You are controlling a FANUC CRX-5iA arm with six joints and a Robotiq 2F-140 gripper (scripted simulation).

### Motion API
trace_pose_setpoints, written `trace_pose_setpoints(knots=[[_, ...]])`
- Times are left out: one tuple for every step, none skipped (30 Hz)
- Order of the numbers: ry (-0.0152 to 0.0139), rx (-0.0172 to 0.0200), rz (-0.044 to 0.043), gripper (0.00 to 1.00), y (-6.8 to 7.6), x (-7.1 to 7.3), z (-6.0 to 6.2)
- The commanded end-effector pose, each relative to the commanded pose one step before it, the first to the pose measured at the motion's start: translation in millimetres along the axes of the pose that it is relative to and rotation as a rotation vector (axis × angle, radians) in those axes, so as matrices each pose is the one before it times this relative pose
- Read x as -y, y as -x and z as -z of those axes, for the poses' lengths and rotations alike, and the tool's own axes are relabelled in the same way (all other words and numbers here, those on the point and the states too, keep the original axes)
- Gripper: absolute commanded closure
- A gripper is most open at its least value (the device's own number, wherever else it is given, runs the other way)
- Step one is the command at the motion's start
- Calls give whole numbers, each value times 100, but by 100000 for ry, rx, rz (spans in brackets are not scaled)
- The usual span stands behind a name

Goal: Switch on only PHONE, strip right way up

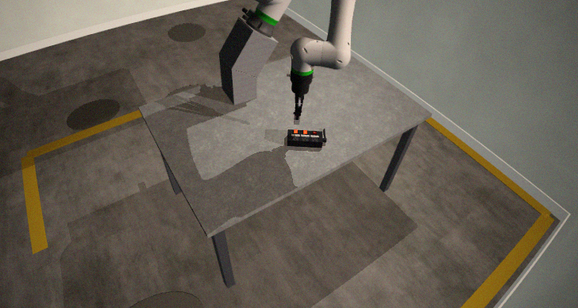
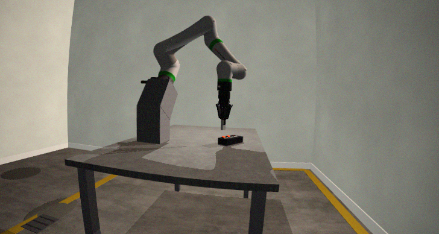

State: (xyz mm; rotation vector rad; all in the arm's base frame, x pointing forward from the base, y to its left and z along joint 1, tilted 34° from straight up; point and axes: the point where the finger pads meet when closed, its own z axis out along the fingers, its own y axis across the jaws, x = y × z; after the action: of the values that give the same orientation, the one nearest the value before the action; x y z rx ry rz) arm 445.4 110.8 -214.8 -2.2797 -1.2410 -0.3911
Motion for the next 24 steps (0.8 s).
trace_pose_setpoints(knots=[[42,4,-2,100,6,-25,-380],[0,0,0,100,0,0,-122],[0,1,0,100,0,0,-126],[0,0,0,100,0,0,-129],[0,0,0,100,0,0,-132],[0,0,0,100,0,0,0],[0,0,0,100,0,0,0],[0,0,0,100,0,0,-134],[0,1,0,100,1,0,-136],[0,-1,0,100,0,0,-137],[0,0,0,100,0,0,-137],[0,0,0,100,0,0,-137],[0,0,0,100,0,0,-136],[0,-1,0,100,0,0,-135],[0,0,0,100,0,0,-133],[0,1,0,100,1,0,-131],[0,0,0,100,0,0,-127],[0,0,0,100,0,0,-124],[0,0,0,100,0,0,-120],[0,1,0,100,0,0,-115],[0,0,0,100,0,0,-110],[0,0,0,100,0,0,-104],[0,0,0,100,0,0,0],[0,0,0,100,0,0,0]])
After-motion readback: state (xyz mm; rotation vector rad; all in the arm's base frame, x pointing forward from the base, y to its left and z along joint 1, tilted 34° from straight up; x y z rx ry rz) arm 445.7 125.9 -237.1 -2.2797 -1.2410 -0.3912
